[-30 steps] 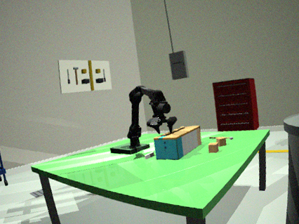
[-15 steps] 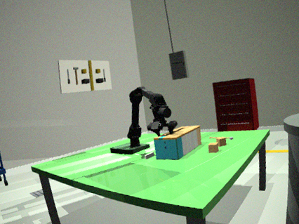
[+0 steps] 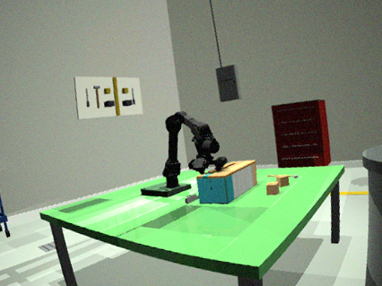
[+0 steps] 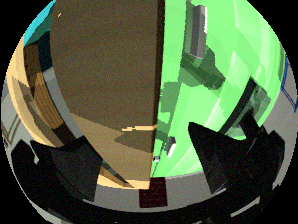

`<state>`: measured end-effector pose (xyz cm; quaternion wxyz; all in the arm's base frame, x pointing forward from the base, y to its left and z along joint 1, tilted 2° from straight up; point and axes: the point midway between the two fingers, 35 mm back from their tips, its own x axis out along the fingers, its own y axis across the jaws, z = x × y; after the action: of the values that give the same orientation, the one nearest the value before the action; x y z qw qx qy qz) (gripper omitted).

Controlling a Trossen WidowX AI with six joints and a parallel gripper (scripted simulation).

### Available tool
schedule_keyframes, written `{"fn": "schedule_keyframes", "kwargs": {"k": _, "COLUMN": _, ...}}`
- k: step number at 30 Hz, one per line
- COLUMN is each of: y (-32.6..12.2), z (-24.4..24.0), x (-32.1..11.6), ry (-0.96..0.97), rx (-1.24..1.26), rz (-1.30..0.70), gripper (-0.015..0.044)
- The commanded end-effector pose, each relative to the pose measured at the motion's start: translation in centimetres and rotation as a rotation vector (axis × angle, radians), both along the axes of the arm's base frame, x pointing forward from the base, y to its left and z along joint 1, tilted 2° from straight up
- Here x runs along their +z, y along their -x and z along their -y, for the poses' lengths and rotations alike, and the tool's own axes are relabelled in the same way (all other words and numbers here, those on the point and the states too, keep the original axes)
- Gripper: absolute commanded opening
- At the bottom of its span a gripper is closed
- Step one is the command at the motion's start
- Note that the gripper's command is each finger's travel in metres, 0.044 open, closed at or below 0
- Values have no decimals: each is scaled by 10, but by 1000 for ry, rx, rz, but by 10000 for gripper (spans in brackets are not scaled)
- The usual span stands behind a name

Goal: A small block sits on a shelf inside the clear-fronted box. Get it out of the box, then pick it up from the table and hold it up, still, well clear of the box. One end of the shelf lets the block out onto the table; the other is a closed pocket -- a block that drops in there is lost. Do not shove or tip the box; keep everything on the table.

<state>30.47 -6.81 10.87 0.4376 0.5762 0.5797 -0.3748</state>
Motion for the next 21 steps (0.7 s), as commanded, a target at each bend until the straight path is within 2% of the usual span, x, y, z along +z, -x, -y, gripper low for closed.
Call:
{"fn": "schedule_keyframes", "kwargs": {"k": 1, "y": 0, "z": -9, "x": 0, "ry": -1, "rx": -3, "rz": 0, "gripper": 400}}
{"fn": "schedule_keyframes", "kwargs": {"k": 21, "y": 3, "z": -54, "x": 0, "ry": -5, "rx": -3, "rz": -1, "gripper": 400}}
